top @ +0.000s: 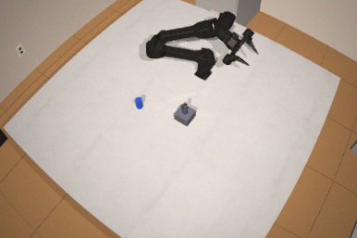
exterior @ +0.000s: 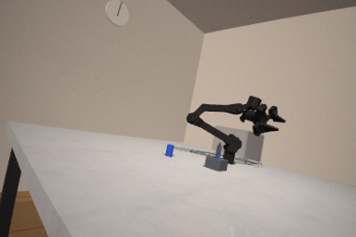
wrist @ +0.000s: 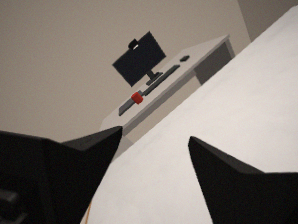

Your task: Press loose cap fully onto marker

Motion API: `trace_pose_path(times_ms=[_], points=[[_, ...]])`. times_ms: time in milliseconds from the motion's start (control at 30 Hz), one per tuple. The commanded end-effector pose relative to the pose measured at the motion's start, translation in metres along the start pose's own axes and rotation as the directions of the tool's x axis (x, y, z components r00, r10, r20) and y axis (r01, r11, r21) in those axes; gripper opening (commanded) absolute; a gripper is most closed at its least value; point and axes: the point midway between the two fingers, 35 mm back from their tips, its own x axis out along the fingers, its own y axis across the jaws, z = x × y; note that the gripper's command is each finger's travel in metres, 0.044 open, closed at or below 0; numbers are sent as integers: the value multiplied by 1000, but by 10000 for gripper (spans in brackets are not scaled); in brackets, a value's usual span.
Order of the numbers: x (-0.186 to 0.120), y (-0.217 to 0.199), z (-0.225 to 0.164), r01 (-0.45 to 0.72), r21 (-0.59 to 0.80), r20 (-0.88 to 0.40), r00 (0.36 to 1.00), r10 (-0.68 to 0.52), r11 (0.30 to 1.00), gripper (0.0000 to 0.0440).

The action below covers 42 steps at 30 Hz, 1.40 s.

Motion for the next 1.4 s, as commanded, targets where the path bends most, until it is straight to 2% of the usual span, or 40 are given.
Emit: trace_pose_path(times_ms=[0,533,1367], points=[[1,-2,5,25,6,-3,1000,-25,1000,311],[2,-12,30,153,24,4,988,-153,988,330],[-2,-28,67,351,102,12,935,-354,931,333]])
